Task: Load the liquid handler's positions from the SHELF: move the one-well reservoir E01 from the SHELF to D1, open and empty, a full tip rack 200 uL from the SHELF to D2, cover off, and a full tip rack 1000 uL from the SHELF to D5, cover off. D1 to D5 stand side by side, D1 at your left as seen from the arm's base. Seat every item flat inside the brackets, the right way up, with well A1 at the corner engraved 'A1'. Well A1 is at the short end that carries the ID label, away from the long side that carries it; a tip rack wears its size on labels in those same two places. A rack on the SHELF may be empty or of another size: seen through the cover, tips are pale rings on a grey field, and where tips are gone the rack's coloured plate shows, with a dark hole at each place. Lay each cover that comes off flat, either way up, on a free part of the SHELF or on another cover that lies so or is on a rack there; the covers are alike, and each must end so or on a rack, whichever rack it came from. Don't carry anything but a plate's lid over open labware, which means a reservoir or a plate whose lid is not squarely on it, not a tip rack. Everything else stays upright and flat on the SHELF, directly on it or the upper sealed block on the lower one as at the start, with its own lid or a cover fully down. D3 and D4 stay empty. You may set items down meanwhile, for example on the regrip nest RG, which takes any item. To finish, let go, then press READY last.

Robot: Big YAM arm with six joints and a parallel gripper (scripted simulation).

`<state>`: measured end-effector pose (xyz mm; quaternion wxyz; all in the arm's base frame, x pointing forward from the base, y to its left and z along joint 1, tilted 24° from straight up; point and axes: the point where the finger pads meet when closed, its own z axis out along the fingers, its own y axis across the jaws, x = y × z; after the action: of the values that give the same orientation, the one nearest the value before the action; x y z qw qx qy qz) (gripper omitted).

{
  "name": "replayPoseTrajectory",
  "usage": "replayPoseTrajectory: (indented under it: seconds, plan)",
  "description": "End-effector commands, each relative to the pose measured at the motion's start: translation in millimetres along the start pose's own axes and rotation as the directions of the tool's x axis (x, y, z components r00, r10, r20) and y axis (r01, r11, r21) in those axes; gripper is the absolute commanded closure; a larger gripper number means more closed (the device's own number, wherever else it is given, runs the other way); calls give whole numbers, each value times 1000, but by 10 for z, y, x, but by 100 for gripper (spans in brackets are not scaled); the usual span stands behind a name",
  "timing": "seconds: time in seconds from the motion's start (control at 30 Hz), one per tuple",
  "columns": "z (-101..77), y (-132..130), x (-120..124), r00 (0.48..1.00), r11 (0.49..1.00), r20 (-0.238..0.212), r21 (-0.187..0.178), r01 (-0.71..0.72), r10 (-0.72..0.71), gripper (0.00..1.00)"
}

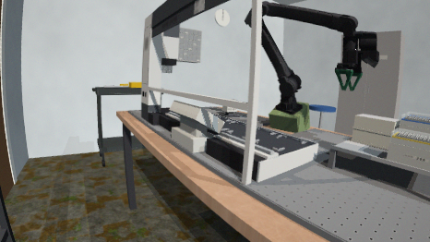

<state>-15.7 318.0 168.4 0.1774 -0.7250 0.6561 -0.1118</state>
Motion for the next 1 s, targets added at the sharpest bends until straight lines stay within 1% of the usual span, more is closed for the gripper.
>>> replayPoseTrajectory:
  seconds: [0.0,0.07,0.2,0.3,0.37,0.43,0.5,0.6,0.63,0.7,0.73,0.77,0.8,0.87,0.93,0.97]
  plan:
    - [-19,189,-21,1000,1000,5,1,-30,30,0]
    - [-89,282,-103,999,999,26,-6,-40,40,0]
    - [-111,498,-144,998,999,39,-15,-46,47,0]
    - [-180,648,-207,997,998,52,-23,-52,53,0]
    - [-180,648,-207,997,998,52,-23,-52,53,0]
    - [-207,755,-239,997,998,60,-28,-56,58,0]
    - [-207,864,-238,997,998,59,-30,-56,57,0]
    - [-151,1021,-173,998,999,43,-24,-48,49,0]
    - [-196,1074,-215,997,998,52,-29,-52,54,0]
    - [-207,1184,-233,997,998,57,-34,-55,57,0]
    - [-180,1180,-206,997,998,51,-29,-52,53,0]
    - [-89,1162,-97,999,999,25,-13,-39,40,0]
    - [-63,1056,-90,998,998,14,-10,-65,65,0]
    - [-157,1032,-139,996,997,38,-22,-77,77,0]
    - [-157,1032,-139,996,997,38,-22,-77,77,0]
    - [-165,1080,-298,996,997,43,-24,-78,79,0]
